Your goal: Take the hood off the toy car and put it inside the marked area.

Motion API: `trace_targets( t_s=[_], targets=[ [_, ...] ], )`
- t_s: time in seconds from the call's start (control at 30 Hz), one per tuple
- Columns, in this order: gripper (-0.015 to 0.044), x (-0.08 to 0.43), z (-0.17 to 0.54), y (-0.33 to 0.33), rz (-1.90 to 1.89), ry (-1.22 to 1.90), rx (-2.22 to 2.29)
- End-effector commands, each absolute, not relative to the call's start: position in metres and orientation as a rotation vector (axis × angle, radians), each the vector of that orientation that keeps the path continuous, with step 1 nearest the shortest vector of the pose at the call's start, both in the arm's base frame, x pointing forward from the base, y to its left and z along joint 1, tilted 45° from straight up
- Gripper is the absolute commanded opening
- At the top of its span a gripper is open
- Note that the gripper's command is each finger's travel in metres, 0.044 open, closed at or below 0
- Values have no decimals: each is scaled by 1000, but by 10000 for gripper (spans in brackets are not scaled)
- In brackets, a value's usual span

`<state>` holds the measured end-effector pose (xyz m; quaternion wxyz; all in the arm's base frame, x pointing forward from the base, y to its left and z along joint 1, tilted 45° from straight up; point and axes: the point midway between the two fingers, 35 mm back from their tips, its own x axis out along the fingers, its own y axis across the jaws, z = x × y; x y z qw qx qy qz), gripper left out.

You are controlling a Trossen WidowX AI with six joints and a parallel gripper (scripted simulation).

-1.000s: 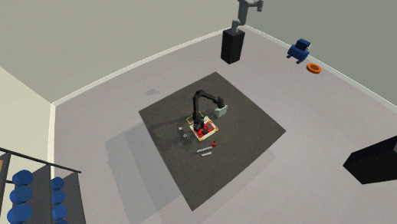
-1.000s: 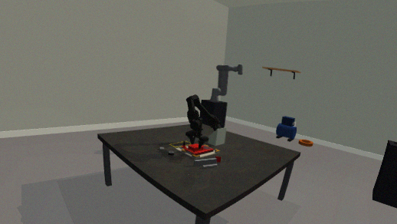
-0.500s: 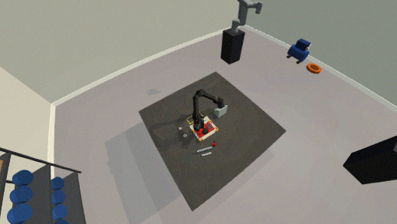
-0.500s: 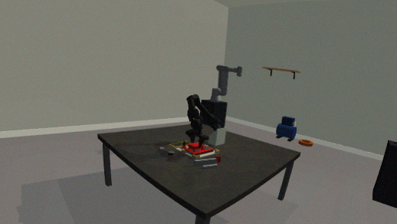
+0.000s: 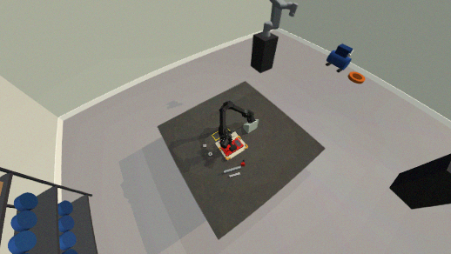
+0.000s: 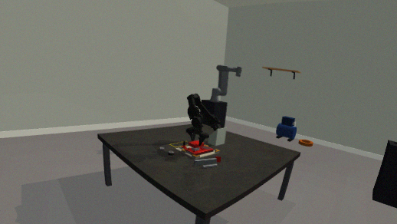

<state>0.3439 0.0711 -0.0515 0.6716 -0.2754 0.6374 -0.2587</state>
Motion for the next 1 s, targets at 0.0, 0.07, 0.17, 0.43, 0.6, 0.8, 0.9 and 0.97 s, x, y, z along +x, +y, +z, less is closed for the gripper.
trace_targets(
  t_s=[0.0, 0.07, 0.17, 0.43, 0.6, 0.8, 0.9, 0.97],
  targets=[
    [0, 345, -39, 85, -580, 1430, -609],
    [0, 343, -30, 94, -580, 1430, -609],
    [0, 342, -23, 100, -580, 1430, -609],
    [0, 346, -6, 75, -570, 1431, -616],
    [0, 346, 16, 57, -567, 1433, -613],
    [0, 344, 41, 34, -566, 1433, -611],
    [0, 341, 53, 22, -567, 1433, -610],
    [0, 339, 60, 14, -568, 1433, -610]
  ],
)
